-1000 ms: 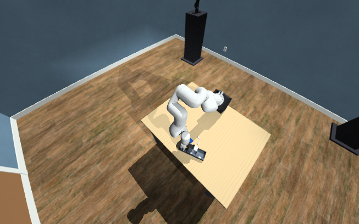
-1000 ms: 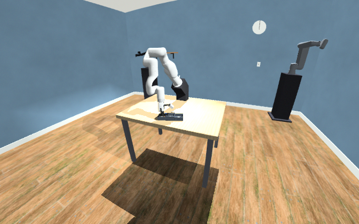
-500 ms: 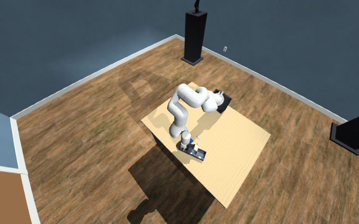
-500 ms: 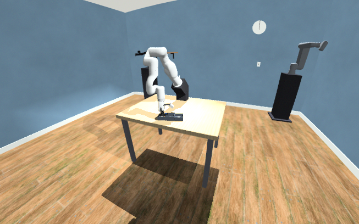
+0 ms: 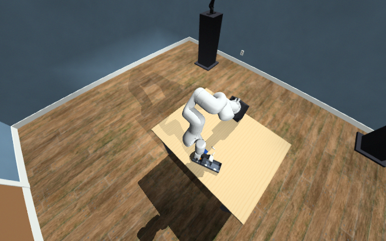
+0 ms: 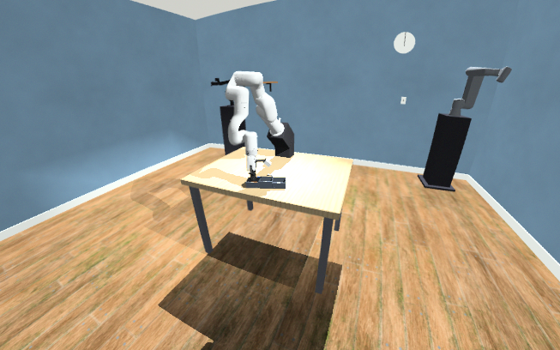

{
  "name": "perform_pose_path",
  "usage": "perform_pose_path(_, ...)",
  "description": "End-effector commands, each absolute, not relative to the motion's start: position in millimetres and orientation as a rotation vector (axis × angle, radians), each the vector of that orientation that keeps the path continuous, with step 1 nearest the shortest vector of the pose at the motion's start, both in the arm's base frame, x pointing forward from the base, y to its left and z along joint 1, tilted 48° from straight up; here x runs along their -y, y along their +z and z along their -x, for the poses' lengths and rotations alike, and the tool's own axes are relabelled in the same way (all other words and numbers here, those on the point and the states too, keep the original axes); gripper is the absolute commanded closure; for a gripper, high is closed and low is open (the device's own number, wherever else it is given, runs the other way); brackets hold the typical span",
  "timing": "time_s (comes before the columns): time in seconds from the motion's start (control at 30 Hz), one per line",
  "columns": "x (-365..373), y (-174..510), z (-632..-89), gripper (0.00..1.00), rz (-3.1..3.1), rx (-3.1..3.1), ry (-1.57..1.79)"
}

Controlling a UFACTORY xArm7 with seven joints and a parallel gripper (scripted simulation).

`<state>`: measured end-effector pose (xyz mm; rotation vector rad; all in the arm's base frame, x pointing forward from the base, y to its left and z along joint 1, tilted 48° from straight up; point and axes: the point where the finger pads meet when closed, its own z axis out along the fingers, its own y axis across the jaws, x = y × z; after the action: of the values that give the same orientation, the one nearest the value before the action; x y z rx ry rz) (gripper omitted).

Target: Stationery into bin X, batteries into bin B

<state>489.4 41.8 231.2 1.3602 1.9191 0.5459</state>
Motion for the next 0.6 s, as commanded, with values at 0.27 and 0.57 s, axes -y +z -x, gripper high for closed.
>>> perform_pose_path(0.27,-44,252,-468,0.72,-1.367,-1.928,0.538)
perform_pose_path(0.57,-44,252,-468,0.72,-1.367,-1.928,0.538)
